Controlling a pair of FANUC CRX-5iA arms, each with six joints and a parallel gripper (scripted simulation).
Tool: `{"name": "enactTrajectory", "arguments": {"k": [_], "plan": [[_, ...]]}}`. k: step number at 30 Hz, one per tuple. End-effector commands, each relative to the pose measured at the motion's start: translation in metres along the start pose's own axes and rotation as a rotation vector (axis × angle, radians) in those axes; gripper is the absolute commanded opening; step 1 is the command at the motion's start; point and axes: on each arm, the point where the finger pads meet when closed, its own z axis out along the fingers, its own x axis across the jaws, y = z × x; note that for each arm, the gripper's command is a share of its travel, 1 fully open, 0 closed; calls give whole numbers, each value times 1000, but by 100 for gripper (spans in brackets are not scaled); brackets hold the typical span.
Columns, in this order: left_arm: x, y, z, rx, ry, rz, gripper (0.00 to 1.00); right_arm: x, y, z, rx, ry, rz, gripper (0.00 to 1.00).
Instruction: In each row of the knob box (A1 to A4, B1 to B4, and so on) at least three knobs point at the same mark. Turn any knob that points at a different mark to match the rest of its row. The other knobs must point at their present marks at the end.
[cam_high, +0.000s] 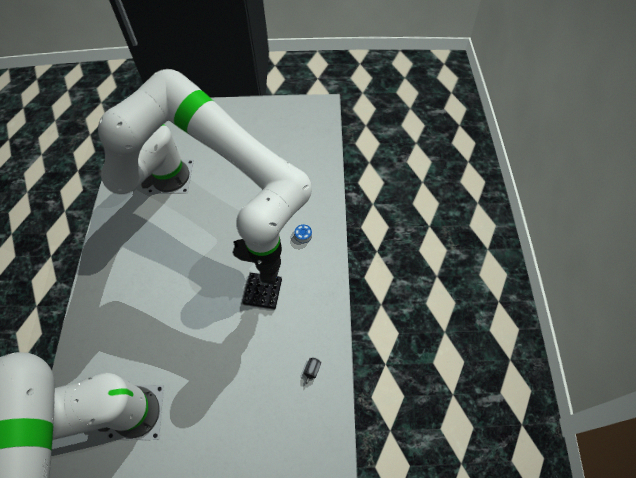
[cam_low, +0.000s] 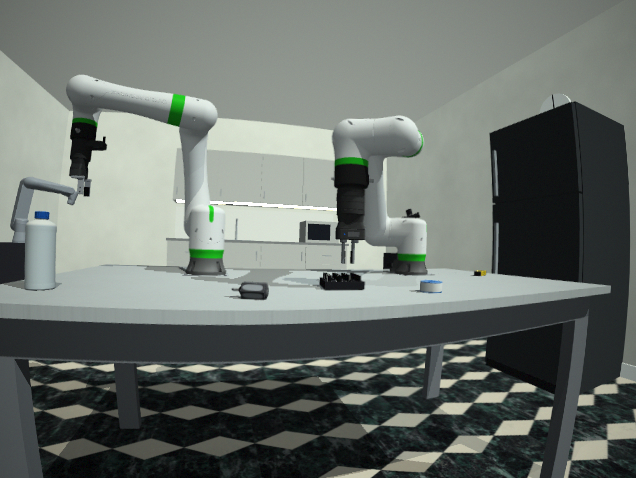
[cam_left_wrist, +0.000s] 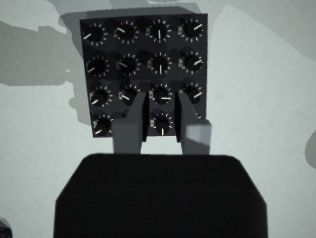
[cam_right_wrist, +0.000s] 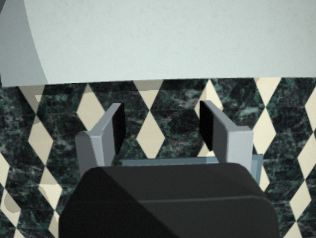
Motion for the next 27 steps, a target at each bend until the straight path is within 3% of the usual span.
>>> {"name": "enactTrajectory", "arguments": {"k": [1, 27], "plan": [[-1, 0, 2, -2, -2, 0, 46, 0, 0, -1, -2, 0, 0, 100], [-1, 1, 22, -2, -2, 0, 46, 0, 0, -1, -2, 0, 0, 100]]}}
